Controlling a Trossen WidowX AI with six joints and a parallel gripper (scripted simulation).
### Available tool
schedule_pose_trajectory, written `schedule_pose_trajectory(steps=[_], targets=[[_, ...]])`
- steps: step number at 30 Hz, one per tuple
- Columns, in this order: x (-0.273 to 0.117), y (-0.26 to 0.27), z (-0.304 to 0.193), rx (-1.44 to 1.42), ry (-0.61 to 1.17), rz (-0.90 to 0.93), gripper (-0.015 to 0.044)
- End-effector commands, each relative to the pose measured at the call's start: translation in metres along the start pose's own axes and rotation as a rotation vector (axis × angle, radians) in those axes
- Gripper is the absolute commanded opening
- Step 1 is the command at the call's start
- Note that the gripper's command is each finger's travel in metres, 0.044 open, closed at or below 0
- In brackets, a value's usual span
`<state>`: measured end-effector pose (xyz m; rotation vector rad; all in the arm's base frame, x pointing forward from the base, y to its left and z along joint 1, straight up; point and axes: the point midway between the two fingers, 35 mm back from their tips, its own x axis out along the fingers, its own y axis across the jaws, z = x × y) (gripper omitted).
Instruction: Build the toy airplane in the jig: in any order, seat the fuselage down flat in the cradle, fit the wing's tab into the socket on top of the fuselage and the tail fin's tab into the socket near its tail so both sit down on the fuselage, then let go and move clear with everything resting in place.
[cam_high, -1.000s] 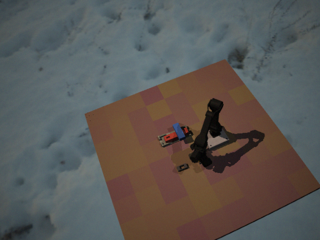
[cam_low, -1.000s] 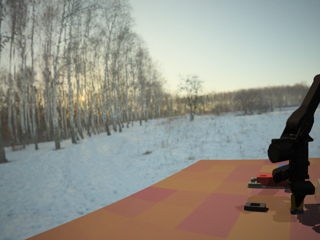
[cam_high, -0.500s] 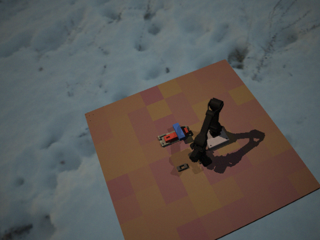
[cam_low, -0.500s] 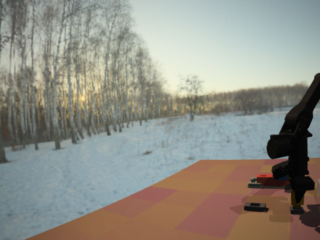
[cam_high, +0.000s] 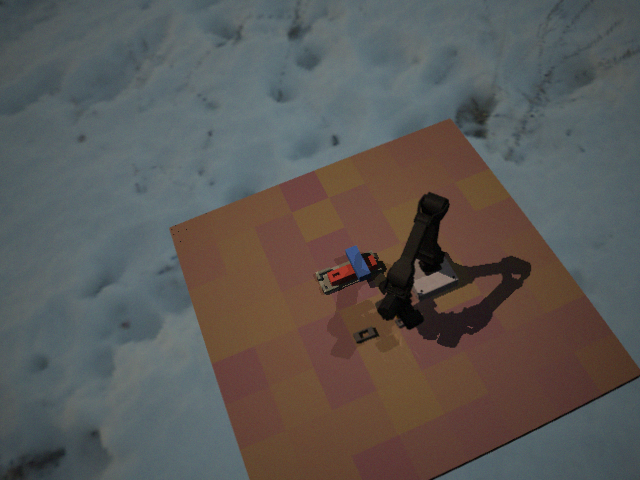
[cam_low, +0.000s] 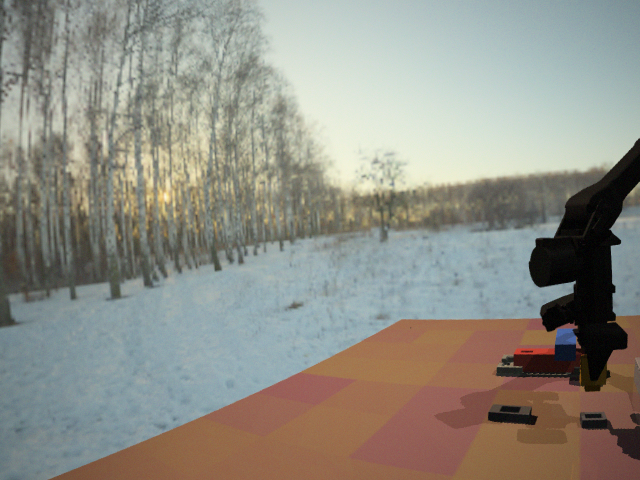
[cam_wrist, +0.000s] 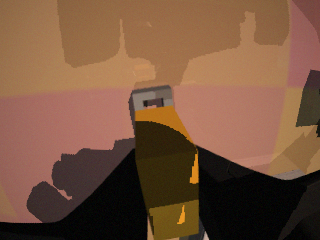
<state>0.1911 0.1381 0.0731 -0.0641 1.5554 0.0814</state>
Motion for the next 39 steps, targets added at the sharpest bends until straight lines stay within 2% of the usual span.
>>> schedule_pose_trajectory(steps=[1, 20, 39], targets=[[-0.016, 0.001, 0.001, 0.002, -0.007, 0.006, 0.0], [-0.074, -0.004, -0.007, 0.003, -0.01, 0.006, 0.0], [-0.07, -0.026, 0.023, 0.029, -0.013, 0.004, 0.0]])
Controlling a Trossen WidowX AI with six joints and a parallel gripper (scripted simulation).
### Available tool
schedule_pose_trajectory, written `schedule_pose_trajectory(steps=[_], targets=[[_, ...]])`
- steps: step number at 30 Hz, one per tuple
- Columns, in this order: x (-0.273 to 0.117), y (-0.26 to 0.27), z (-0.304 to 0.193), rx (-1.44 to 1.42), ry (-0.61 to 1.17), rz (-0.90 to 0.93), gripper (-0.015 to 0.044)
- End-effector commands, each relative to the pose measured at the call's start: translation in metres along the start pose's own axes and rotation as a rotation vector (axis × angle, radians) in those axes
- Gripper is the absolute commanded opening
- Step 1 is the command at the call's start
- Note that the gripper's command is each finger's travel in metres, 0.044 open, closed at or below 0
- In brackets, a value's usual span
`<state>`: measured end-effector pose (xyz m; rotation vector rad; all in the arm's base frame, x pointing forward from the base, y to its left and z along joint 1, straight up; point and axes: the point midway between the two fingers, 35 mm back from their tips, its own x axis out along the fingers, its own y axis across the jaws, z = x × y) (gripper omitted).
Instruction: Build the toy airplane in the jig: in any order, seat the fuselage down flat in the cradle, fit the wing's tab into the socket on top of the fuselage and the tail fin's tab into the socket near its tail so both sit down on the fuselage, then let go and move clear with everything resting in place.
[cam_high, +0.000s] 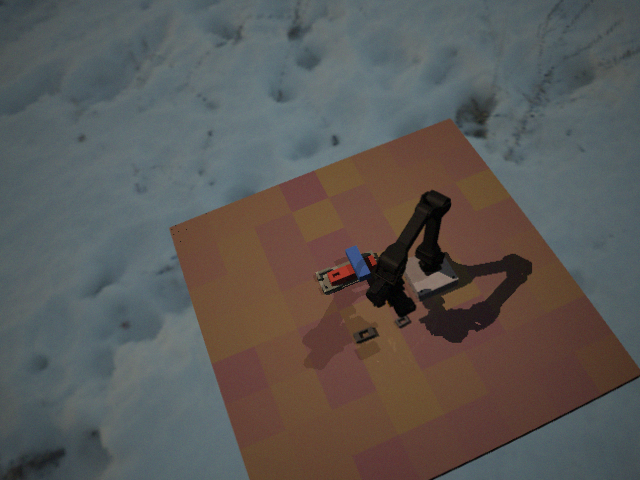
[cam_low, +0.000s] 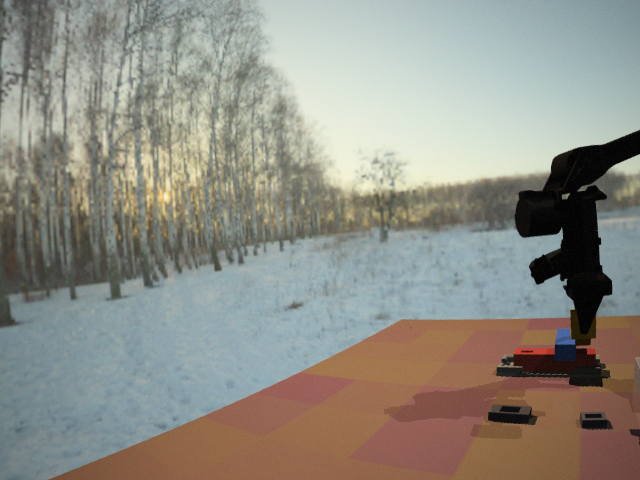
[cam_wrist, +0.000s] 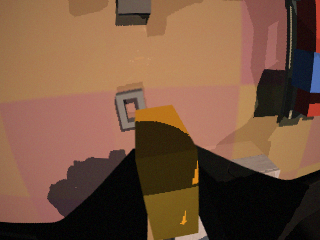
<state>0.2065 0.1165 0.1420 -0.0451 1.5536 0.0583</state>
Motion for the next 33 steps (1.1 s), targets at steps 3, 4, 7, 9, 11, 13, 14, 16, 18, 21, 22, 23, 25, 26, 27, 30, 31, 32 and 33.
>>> schedule_pose_trajectory(steps=[3, 4, 7, 9, 11, 13, 14, 16, 18, 21, 22, 23, 25, 26, 27, 30, 31, 32, 33], targets=[[-0.001, -0.009, 0.014, 0.009, -0.011, 0.007, 0.0], [0.0, -0.01, 0.016, 0.013, -0.01, 0.008, 0.0], [0.001, -0.015, 0.02, 0.025, -0.008, 0.013, 0.0], [0.002, -0.018, 0.023, 0.032, -0.007, 0.016, 0.0], [0.003, -0.021, 0.026, 0.04, -0.005, 0.019, 0.0], [0.004, -0.024, 0.029, 0.048, -0.004, 0.022, 0.0], [0.004, -0.026, 0.03, 0.05, -0.004, 0.022, 0.0], [0.005, -0.03, 0.034, 0.056, -0.005, 0.02, 0.0], [0.006, -0.034, 0.037, 0.061, -0.006, 0.019, 0.0], [0.007, -0.041, 0.041, 0.068, -0.006, 0.017, 0.0], [0.007, -0.043, 0.043, 0.071, -0.007, 0.016, 0.0], [0.008, -0.045, 0.044, 0.074, -0.007, 0.016, 0.0], [0.009, -0.049, 0.047, 0.076, -0.006, 0.015, 0.0], [0.009, -0.051, 0.048, 0.078, -0.006, 0.015, 0.0], [0.01, -0.053, 0.05, 0.079, -0.006, 0.015, 0.0], [0.011, -0.06, 0.053, 0.084, -0.005, 0.015, 0.0], [0.011, -0.062, 0.055, 0.085, -0.005, 0.014, 0.0], [0.012, -0.064, 0.056, 0.087, -0.004, 0.014, 0.0], [0.012, -0.067, 0.057, 0.088, -0.004, 0.014, 0.0]])
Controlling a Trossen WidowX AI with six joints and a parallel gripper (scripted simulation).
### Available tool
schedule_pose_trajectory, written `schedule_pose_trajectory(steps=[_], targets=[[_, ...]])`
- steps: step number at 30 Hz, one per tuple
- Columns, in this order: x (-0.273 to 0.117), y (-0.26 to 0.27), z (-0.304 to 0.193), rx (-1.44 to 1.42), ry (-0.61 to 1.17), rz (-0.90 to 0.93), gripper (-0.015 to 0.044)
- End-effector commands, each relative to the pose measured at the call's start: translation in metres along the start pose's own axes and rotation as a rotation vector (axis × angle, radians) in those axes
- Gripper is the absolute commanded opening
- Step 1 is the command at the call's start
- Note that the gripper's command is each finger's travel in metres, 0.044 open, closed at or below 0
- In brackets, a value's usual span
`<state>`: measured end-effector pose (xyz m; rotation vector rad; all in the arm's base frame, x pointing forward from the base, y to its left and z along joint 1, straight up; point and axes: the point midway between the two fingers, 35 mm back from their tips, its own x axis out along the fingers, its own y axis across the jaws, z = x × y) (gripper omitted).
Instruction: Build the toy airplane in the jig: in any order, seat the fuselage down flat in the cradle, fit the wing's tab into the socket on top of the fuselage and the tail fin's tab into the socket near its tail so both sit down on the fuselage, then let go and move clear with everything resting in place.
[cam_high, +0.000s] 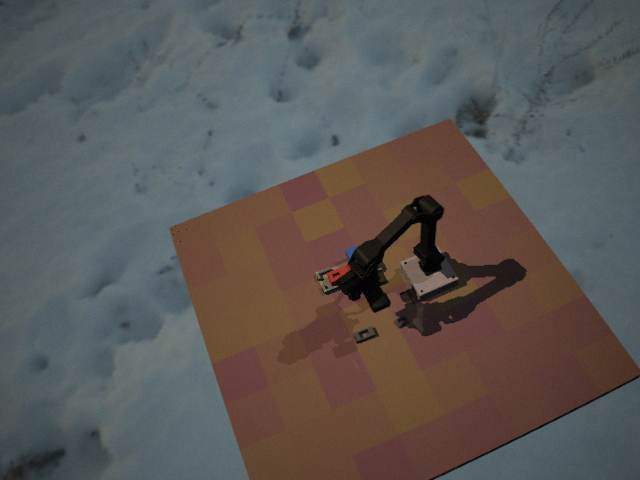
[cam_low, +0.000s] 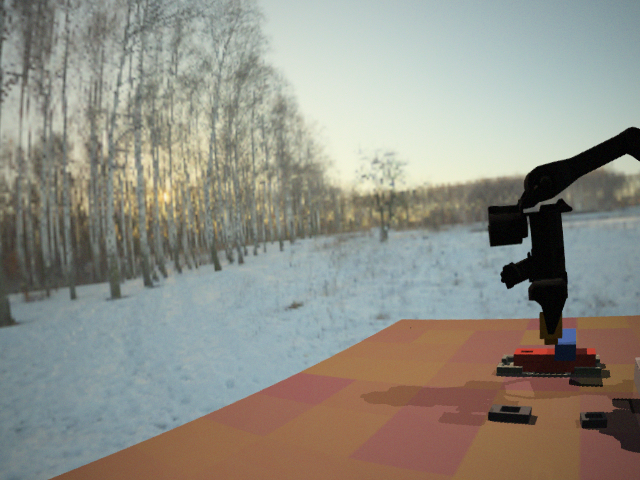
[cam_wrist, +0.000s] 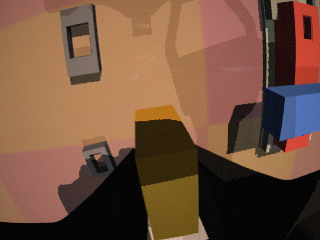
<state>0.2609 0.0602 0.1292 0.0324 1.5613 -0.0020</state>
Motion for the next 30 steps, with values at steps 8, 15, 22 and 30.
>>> schedule_pose_trajectory(steps=[8, 15, 22, 30], targets=[[0.002, -0.026, 0.019, 0.017, -0.015, -0.004, 0.0], [0.004, -0.044, 0.028, 0.021, -0.016, -0.009, 0.0], [0.007, -0.062, 0.035, 0.019, -0.017, -0.013, 0.0], [0.01, -0.084, 0.044, 0.019, -0.019, -0.015, 0.0]])
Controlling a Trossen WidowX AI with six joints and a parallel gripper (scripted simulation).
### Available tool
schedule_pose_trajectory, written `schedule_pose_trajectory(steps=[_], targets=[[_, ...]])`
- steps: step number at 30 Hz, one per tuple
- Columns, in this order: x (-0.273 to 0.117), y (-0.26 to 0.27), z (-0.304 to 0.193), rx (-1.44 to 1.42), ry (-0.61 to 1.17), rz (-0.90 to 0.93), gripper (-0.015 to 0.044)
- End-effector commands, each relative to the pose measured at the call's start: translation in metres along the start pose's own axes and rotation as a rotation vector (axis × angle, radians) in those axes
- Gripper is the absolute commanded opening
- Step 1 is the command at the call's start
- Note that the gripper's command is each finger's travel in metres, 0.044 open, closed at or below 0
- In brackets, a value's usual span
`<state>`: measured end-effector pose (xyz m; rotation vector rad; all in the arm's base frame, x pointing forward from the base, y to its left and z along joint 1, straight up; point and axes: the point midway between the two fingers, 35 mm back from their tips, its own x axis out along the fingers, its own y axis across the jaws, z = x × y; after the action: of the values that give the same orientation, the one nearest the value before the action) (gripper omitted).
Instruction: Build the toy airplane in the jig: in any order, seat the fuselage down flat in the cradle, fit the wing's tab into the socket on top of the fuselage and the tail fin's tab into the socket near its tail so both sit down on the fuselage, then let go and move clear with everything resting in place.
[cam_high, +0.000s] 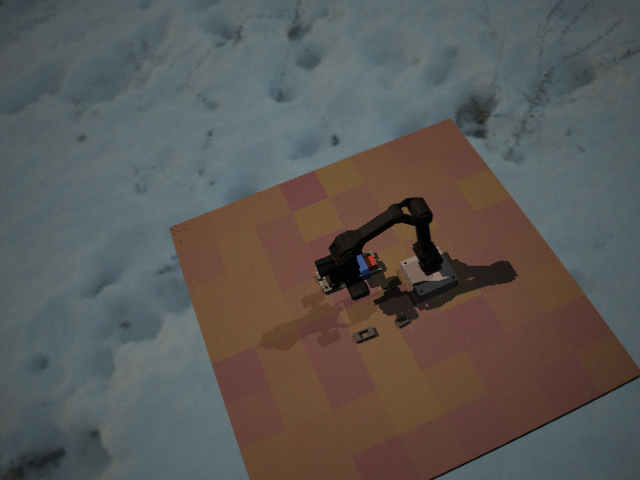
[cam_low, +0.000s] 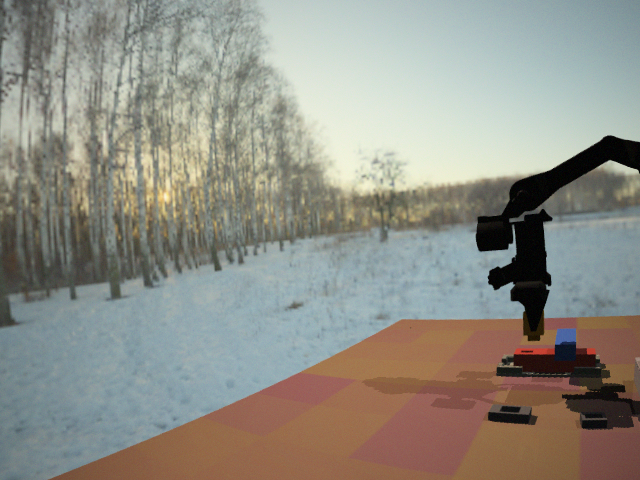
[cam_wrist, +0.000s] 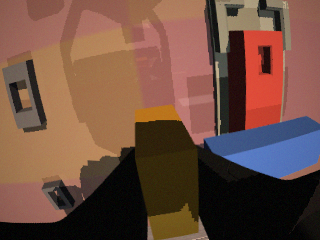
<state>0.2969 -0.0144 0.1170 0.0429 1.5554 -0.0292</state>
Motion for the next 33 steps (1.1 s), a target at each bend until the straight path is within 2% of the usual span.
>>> schedule_pose_trajectory(steps=[1, 33], targets=[[0.0, -0.013, 0.008, -0.005, -0.013, -0.004, 0.0], [0.018, -0.108, 0.025, -0.009, -0.02, -0.014, 0.0]])
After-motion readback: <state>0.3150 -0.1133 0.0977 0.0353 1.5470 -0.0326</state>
